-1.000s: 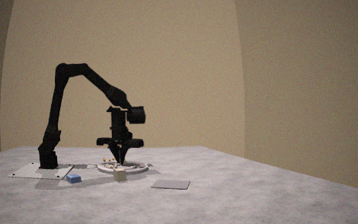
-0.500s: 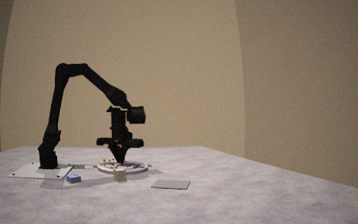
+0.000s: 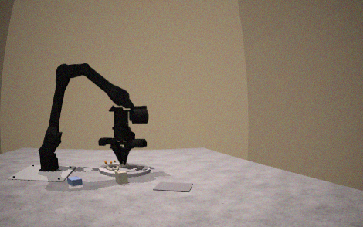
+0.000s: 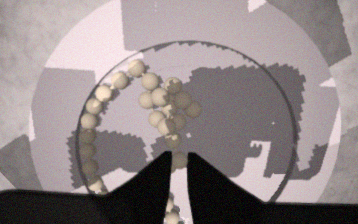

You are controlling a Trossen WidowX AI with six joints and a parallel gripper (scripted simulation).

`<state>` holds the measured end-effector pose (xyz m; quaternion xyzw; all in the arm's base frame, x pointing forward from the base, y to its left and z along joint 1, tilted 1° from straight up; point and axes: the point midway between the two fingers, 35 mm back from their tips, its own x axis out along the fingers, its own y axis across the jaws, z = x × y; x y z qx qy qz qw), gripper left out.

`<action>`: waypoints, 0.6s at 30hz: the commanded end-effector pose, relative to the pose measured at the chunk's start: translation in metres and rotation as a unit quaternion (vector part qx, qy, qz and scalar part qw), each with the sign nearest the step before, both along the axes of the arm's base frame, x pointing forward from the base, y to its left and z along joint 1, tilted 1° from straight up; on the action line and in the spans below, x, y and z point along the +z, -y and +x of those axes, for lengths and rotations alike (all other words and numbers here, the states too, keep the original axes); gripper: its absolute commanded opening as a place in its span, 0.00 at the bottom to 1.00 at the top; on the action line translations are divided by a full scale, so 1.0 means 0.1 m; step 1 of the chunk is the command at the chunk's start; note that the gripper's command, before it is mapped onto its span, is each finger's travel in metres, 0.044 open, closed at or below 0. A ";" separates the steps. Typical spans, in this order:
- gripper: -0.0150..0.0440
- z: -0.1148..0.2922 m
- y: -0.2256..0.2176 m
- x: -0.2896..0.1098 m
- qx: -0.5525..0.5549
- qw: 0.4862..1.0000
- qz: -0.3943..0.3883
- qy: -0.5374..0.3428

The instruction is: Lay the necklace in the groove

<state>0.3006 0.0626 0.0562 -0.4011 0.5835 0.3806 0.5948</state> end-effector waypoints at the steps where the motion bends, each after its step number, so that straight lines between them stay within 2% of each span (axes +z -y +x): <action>1: 0.25 0.09 0.05 0.00 0.000 1.000 -0.001 -0.002; 18: 0.25 0.56 0.35 0.03 0.000 1.000 -0.003 0.000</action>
